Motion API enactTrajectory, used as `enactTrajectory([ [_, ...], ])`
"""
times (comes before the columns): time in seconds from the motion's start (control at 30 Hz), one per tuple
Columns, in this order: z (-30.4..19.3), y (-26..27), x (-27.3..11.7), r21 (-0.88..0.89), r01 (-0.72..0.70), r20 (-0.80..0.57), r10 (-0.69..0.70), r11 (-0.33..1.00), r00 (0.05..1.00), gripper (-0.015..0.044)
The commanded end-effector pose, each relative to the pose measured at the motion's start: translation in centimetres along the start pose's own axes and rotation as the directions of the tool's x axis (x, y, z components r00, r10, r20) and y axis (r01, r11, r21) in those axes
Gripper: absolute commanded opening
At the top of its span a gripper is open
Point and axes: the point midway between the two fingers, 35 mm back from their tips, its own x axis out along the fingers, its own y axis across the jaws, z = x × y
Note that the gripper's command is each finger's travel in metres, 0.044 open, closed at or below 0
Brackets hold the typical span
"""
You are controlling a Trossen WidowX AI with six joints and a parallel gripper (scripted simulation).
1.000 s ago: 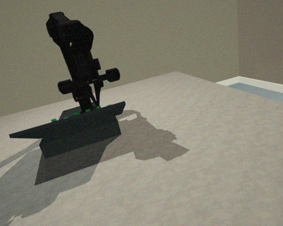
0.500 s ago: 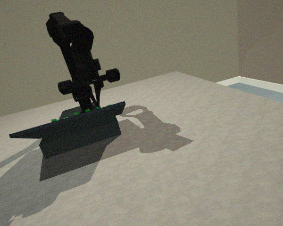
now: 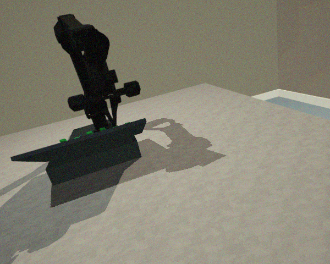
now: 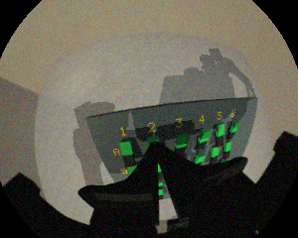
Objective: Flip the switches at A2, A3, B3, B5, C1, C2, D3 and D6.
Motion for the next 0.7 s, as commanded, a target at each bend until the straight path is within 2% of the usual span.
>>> enactTrajectory([
  [0.0, 0.0, 0.0, -1.4, -0.001, -0.001, 0.005, 0.001, 1.0, 1.0, 0.0],
  [0.07, -0.1, 0.1, -5.0, -0.003, -0.004, 0.018, 0.004, 1.0, 1.0, 0.0],
  [0.13, -0.3, 0.0, -6.4, -0.003, -0.005, 0.023, 0.005, 1.0, 1.0, 0.0],
  [0.33, -0.3, -0.1, -6.4, -0.003, -0.005, 0.022, 0.005, 1.0, 1.0, 0.0],
  [0.47, -0.3, -3.2, -6.4, -0.004, -0.002, 0.023, 0.003, 1.0, 1.0, 0.0],
  [0.57, -0.3, -3.3, -6.4, -0.005, -0.002, 0.023, 0.002, 1.0, 1.0, 0.0],
  [0.67, -0.1, -3.3, -4.0, -0.005, -0.002, 0.006, 0.002, 1.0, 1.0, 0.0],
])
